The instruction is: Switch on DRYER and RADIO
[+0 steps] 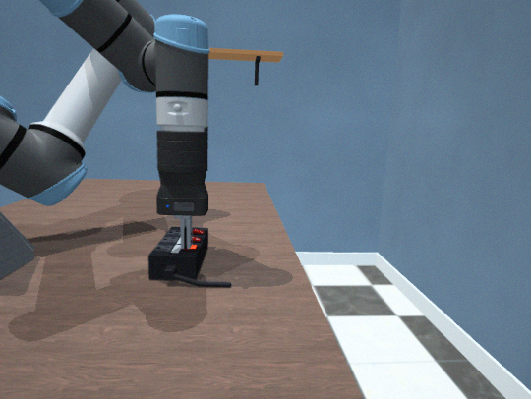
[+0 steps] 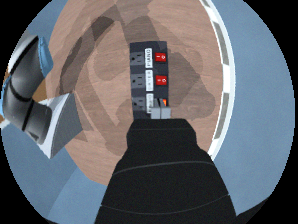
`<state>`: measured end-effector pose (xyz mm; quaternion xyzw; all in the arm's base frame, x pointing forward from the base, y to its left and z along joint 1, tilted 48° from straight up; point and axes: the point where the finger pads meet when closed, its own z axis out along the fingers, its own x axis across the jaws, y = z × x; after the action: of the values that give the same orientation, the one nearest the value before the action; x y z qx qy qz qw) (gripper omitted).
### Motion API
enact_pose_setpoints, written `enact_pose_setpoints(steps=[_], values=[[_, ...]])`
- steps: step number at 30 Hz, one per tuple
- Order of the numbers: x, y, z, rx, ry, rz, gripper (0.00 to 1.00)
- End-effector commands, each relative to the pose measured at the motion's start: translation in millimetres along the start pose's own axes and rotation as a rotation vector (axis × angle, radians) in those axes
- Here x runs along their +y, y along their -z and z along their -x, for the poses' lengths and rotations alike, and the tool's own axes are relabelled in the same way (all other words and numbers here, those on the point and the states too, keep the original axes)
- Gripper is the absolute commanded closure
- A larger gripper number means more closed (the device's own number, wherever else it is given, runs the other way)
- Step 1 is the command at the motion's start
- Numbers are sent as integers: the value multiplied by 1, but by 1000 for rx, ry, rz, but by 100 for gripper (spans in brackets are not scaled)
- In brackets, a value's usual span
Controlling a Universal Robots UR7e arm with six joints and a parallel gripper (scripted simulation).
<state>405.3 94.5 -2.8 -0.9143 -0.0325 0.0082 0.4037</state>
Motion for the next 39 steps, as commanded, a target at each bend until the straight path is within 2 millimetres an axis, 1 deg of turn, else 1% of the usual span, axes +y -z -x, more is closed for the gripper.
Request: enact_pose_setpoints(steps=[1,12,16,24,26,31,39], values=[[0,-1,0,-1,0,-1,100],[0,0,0,-1,0,-1,100],[0,7,0,-1,0,-1,100],[0,30,0,-1,0,-1,100],[0,30,0,-1,0,-1,100],[0,38,0,-1,0,-1,100],[0,38,0,-1,0,-1,100]])
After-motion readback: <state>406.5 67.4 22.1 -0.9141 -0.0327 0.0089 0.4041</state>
